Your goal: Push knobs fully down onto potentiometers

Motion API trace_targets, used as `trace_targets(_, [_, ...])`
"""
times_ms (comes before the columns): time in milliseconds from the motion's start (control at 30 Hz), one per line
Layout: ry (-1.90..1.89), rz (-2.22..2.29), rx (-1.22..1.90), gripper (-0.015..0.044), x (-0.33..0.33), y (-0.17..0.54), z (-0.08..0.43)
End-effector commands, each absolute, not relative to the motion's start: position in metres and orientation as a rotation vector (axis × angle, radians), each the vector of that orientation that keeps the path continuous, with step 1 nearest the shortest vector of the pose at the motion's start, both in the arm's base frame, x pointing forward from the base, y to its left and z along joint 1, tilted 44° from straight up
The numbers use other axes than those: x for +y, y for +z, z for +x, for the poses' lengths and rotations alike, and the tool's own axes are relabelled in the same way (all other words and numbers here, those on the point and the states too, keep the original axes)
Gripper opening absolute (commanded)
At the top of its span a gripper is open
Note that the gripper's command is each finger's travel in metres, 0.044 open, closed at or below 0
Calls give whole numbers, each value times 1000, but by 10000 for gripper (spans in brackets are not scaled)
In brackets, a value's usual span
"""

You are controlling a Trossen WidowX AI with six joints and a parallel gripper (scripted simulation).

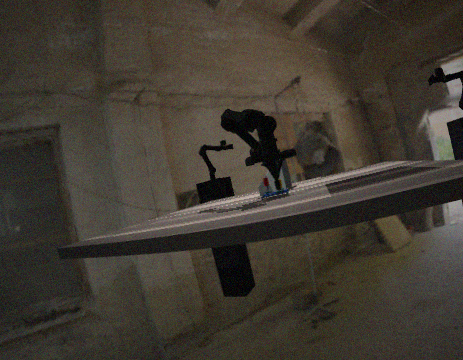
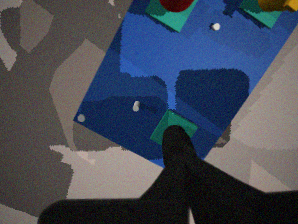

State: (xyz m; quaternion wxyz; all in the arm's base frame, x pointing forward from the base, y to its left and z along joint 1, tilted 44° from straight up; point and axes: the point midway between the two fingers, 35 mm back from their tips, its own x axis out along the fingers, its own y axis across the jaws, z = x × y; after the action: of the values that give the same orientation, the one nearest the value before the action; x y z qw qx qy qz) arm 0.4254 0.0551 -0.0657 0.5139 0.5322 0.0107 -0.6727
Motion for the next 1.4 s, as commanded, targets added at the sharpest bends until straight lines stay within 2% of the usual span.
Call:
trace_targets(0, [-1625,1282,14,0,47,-70,427])
trace_targets(1367, [-1626,1282,15,0,55,-63,427])
